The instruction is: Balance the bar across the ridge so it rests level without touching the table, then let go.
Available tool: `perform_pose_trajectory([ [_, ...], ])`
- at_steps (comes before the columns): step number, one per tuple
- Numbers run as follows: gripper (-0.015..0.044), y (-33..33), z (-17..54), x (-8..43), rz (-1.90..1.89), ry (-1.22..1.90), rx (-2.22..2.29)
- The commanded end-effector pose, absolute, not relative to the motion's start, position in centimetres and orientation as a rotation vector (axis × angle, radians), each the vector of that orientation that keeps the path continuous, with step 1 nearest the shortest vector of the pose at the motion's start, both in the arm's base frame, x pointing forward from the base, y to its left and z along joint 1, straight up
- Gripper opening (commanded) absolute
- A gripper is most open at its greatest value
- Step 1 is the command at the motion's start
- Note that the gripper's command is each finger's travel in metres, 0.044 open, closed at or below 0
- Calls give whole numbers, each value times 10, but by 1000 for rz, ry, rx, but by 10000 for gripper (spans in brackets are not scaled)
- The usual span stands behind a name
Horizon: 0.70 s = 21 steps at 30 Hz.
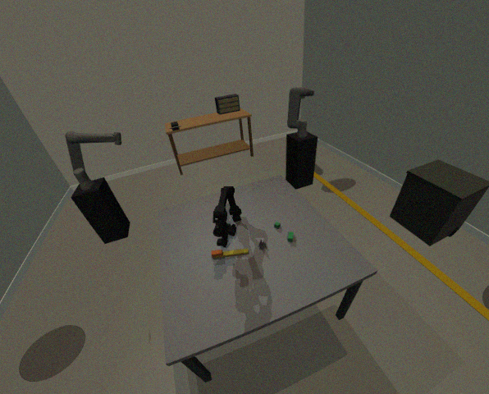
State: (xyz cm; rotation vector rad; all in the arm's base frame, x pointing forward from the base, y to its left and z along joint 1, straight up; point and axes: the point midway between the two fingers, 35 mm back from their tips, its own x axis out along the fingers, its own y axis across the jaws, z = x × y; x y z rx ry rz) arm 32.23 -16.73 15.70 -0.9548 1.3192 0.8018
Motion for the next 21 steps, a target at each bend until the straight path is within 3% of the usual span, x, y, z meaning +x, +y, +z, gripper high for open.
perform_pose_trajectory([
  [1, 315, -157, 149, 330, 937, 1311, -1019],
  [10, 315, -153, 139, 333, 992, 1304, -1040],
  [21, 315, -153, 76, 334, 992, 1304, -1039],
])
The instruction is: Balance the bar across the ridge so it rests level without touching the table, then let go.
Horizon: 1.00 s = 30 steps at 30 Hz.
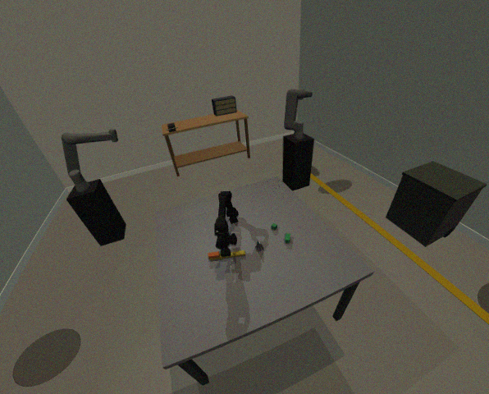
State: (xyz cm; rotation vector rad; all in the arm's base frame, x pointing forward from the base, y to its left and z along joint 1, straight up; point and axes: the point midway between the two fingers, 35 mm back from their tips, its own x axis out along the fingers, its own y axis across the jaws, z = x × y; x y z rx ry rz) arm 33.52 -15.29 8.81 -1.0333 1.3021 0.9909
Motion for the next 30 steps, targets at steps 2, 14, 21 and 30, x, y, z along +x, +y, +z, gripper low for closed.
perform_pose_trajectory([
  [2, 315, -153, 76, 334, 992, 1304, -1039],
  [14, 315, -153, 61, 335, 992, 1304, -1039],
  [21, 315, -153, 51, 335, 992, 1304, -1039],
  [30, 315, -153, 51, 335, 992, 1304, -1039],
])
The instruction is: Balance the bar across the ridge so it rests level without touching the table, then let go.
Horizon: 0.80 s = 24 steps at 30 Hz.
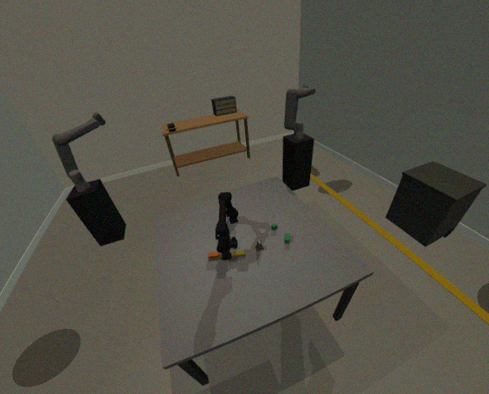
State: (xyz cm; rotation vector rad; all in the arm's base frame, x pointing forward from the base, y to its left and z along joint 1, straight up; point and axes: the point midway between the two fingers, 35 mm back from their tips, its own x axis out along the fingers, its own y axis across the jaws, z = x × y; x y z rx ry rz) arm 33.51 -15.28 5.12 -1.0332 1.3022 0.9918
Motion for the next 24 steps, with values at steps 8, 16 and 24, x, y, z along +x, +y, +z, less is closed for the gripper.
perform_pose_trajectory([
  [8, 184, -153, 51, 335, 992, 1302, -1033],
  [16, 111, -153, 51, 335, 992, 1302, -1033],
  [24, 0, -154, 65, 337, 992, 1302, -1034],
])
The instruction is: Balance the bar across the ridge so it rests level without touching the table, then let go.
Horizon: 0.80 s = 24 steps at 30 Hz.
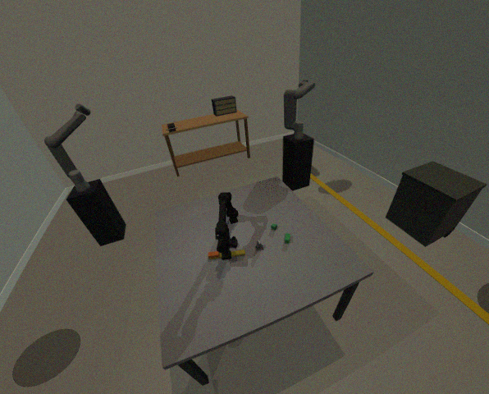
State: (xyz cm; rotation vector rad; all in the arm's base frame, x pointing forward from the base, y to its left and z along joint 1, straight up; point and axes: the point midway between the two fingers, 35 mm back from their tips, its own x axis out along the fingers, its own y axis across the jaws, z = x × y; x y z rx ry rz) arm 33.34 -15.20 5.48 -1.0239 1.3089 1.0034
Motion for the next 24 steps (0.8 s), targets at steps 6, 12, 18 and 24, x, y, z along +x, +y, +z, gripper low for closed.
perform_pose_trajectory([
  [6, 0, -154, 80, 338, 992, 1303, -1035],
  [12, 0, -155, 95, 339, 992, 1303, -1036],
  [18, 0, -155, 111, 339, 992, 1303, -1037],
  [24, 0, -155, 126, 338, 992, 1303, -1038],
])
